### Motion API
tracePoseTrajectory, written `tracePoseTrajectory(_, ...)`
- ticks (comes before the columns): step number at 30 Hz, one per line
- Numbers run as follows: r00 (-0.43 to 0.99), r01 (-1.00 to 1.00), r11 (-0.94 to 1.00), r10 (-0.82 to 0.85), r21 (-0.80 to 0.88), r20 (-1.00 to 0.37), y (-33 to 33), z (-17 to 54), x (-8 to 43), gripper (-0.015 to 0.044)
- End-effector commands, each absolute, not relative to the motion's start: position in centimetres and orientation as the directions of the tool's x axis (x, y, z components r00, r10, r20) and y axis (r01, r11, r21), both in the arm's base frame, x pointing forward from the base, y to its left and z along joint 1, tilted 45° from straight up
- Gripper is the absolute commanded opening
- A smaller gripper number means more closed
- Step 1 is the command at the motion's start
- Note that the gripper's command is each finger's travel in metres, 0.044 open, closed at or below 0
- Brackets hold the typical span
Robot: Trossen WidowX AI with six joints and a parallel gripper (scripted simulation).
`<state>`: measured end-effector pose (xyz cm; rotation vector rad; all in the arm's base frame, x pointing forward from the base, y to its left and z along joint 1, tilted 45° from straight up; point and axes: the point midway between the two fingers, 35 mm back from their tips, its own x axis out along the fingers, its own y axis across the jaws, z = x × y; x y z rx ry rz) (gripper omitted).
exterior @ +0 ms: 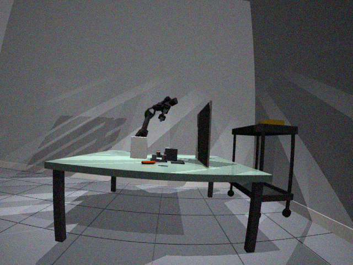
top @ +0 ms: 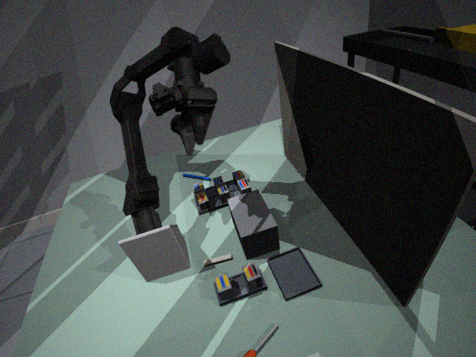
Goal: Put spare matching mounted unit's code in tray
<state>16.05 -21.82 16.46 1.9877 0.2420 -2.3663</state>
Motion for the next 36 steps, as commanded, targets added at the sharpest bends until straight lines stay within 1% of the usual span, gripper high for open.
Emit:
tracePoseTrajectory(1,-0.07,0.78,-0.592,0.241,-0.204,-0.968,-20.7,13.9,21.7,0.044)
tracePoseTrajectory(4,-0.035,0.935,-0.326,0.312,-0.142,-0.949,-20.1,12.9,23.8,0.044)
tracePoseTrajectory(7,-0.016,0.983,-0.165,0.353,-0.079,-0.935,-19.7,12.3,25.0,0.044)
tracePoseTrajectory(11,0.008,0.998,0.048,0.406,0.03,-0.914,-19.1,11.5,26.6,0.044)
tracePoseTrajectory(15,0.03,0.956,0.246,0.457,0.158,-0.889,-18.5,10.7,28.1,0.044)
tracePoseTrajectory(20,0.058,0.827,0.452,0.521,0.333,-0.851,-17.7,9.8,30.0,0.044)
tracePoseTrajectory(25,0.085,0.627,0.599,0.583,0.498,-0.808,-16.8,8.8,31.8,0.044)
tracePoseTrajectory(30,0.111,0.373,0.681,0.642,0.63,-0.759,-15.8,7.8,33.5,0.044)
tracePoseTrajectory(34,0.128,0.148,0.707,0.68,0.692,-0.722,-15.2,7.2,34.7,0.044)
tracePoseTrajectory(36,0.13,0.121,0.707,0.684,0.697,-0.717,-15.1,7.1,34.9,0.044)
